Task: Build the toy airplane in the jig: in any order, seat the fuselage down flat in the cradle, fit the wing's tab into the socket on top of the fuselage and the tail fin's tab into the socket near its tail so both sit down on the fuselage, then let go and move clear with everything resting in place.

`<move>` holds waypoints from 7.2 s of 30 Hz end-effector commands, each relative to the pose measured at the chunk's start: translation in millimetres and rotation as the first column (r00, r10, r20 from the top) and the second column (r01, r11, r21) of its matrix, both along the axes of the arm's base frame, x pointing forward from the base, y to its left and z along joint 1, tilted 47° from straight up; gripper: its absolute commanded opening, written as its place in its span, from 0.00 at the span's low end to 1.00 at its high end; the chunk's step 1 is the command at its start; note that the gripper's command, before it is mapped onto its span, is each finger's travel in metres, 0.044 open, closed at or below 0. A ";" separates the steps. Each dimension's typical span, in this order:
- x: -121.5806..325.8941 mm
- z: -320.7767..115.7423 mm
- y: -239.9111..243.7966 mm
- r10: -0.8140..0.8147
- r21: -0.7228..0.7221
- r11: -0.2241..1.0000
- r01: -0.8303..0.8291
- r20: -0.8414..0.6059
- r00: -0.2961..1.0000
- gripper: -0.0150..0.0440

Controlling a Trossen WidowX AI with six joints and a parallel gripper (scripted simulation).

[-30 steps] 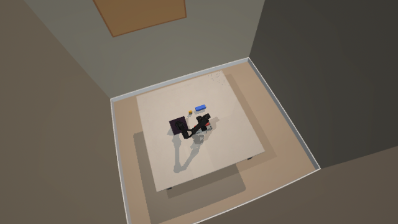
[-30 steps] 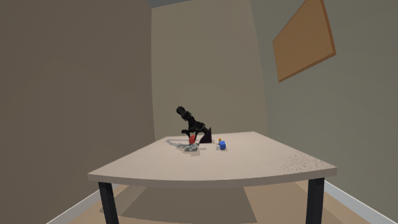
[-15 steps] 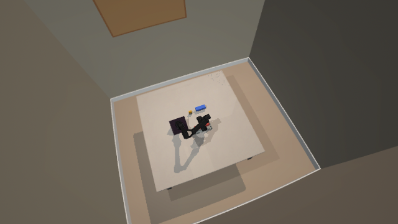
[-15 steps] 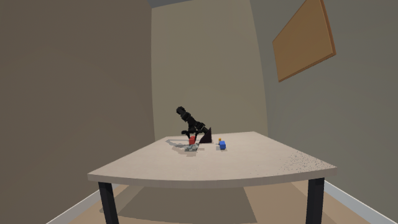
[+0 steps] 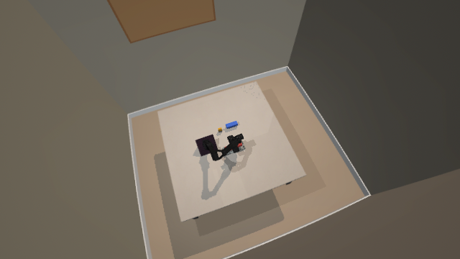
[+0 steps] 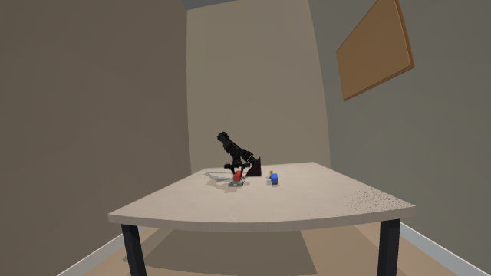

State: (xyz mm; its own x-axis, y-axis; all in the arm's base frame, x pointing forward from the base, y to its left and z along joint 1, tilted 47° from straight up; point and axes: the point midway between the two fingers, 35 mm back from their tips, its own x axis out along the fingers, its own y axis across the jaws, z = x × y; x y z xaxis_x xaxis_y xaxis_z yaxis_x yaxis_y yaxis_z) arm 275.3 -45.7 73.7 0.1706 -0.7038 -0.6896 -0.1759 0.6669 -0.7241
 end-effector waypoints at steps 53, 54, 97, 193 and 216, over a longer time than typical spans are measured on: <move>-14.6 65.7 72.3 -0.004 -0.001 1.000 0.004 0.003 1.000 1.00; -13.5 64.1 70.8 -0.025 0.005 1.000 0.025 0.025 0.999 1.00; 32.9 -161.4 216.9 -0.034 0.018 0.999 0.034 0.038 0.999 1.00; 18.9 -106.8 272.3 -0.034 0.020 0.999 0.034 0.036 0.999 0.25; 39.0 -59.0 222.8 -0.298 0.138 0.953 0.269 0.267 0.917 0.25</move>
